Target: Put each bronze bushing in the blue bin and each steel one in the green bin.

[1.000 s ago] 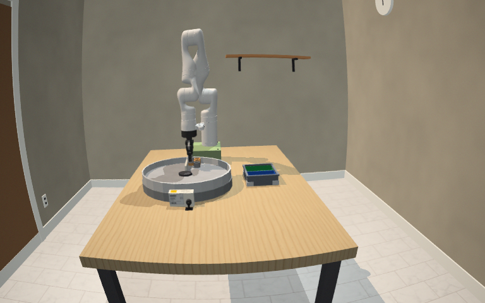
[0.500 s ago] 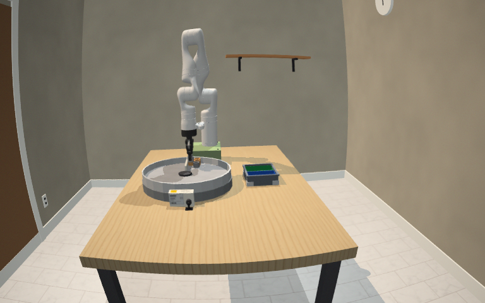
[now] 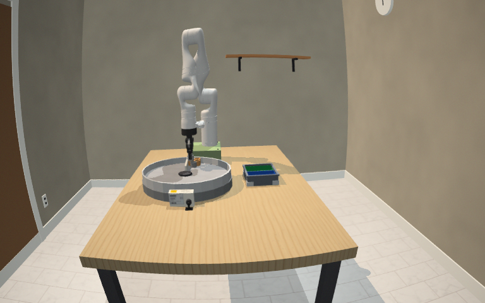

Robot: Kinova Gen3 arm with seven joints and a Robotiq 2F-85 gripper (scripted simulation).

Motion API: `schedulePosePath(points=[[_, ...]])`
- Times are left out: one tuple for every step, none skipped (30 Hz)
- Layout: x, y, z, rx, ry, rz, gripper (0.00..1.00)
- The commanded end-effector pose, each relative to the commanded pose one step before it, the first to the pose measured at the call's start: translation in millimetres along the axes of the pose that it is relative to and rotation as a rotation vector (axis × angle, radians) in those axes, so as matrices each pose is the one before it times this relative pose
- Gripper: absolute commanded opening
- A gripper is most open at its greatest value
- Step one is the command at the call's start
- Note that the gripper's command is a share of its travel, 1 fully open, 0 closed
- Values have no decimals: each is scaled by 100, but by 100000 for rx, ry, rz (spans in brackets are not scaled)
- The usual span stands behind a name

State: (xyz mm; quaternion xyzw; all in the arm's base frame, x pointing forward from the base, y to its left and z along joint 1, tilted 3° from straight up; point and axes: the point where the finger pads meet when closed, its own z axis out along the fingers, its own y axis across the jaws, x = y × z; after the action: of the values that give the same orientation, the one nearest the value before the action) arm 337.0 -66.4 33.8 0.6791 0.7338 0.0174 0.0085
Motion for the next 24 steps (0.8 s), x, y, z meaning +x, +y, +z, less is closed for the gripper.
schedulePosePath(points=[[-91, 265, -1366, -986, -241, 79, 0], [0, 0, 0, 0, 0, 0, 0], [0, 0, 0, 0, 0, 0, 0], [0, 0, -516, -6, -2, 1, 0], [0, 0, -516, -6, -2, 1, 0], [0, 0, 0, 0, 0, 0, 0], [0, 0, 0, 0, 0, 0, 0], [0, 0, 0, 0, 0, 0, 0], [0, 0, -516, -6, -2, 1, 0], [0, 0, -516, -6, -2, 1, 0], [0, 0, -516, -6, -2, 1, 0], [0, 0, -516, -6, -2, 1, 0], [0, 0, -516, -6, -2, 1, 0], [0, 0, 0, 0, 0, 0, 0], [0, 0, 0, 0, 0, 0, 0], [0, 0, 0, 0, 0, 0, 0], [0, 0, 0, 0, 0, 0, 0], [0, 0, 0, 0, 0, 0, 0], [0, 0, 0, 0, 0, 0, 0], [0, 0, 0, 0, 0, 0, 0], [0, 0, 0, 0, 0, 0, 0], [0, 0, 0, 0, 0, 0, 0], [0, 0, 0, 0, 0, 0, 0], [0, 0, 0, 0, 0, 0, 0]])
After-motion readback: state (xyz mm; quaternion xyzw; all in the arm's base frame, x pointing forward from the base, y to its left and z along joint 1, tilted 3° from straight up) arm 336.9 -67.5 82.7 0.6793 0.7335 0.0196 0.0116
